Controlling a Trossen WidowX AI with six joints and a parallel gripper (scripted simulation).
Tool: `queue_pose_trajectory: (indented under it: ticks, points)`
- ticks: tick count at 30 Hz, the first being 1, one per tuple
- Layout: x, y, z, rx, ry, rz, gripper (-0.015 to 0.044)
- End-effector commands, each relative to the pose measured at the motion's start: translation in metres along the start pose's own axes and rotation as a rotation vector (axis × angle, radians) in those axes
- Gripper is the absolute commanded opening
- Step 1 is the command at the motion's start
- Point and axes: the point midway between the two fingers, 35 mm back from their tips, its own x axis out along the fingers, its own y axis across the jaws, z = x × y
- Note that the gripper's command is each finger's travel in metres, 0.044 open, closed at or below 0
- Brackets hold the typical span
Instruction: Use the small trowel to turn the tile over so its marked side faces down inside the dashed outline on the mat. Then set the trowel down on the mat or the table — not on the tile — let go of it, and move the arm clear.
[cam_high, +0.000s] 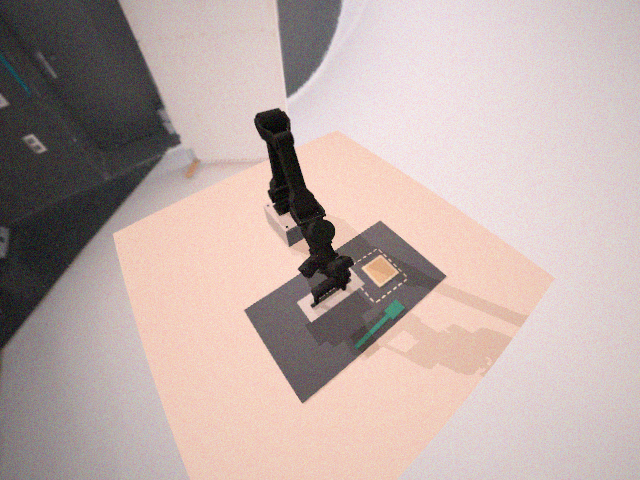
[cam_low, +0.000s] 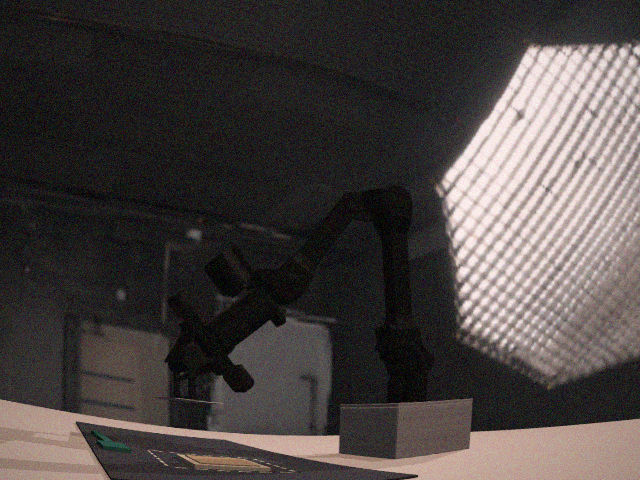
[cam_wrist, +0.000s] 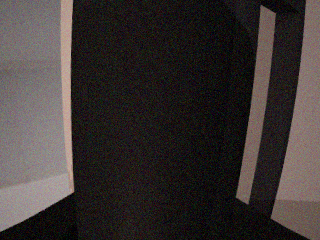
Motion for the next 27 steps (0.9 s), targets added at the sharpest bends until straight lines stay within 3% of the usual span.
queue_pose_trajectory:
  ticks: [1, 12, 27]
  points:
    - [0.000, 0.004, 0.000, -0.007, 0.003, 0.011, 0.0000]
    - [0.002, -0.001, 0.002, 0.017, -0.012, -0.010, 0.0000]
    - [0.028, -0.004, 0.061, 0.391, -0.330, -0.129, 0.0000]
